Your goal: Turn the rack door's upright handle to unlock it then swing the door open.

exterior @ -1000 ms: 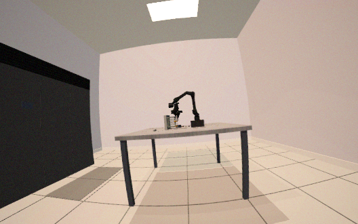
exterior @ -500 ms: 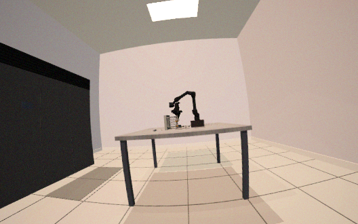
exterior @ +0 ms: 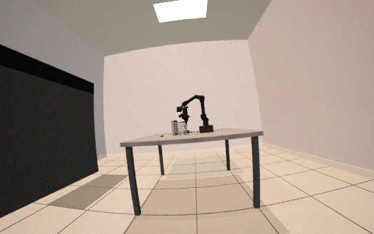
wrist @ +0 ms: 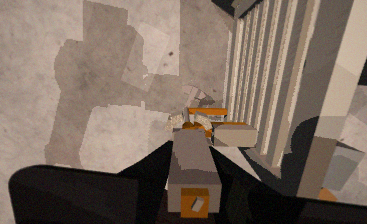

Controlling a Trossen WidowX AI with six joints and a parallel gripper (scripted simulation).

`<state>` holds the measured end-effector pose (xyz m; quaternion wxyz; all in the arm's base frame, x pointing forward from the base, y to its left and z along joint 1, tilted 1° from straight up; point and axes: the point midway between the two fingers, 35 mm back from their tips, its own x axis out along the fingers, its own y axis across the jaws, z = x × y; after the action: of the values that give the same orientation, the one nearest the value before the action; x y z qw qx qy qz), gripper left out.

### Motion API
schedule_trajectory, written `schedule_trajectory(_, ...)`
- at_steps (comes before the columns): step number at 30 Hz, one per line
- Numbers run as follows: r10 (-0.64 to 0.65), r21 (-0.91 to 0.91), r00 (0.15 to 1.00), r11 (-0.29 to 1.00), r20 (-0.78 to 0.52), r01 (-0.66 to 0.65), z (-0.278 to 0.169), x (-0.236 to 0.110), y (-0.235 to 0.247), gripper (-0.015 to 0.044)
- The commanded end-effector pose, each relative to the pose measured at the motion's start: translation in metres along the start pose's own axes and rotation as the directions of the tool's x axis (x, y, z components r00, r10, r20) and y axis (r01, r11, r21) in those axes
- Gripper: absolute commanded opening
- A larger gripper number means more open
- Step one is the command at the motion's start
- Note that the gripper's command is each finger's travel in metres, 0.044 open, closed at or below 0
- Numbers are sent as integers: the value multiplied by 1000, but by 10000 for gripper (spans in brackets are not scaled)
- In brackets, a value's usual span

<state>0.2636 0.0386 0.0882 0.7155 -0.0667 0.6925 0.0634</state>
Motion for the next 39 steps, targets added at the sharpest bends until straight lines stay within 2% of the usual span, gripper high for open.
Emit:
schedule_trajectory(1,-5,73,1000,997,3,4,2,0,5,16)
schedule_trajectory(17,-2,289,1000,957,4,1,14,0,34,16)
schedule_trajectory(33,0,507,1000,862,5,-3,33,-1,62,16)
schedule_trajectory(39,0,525,1000,851,5,-3,35,-1,65,16)
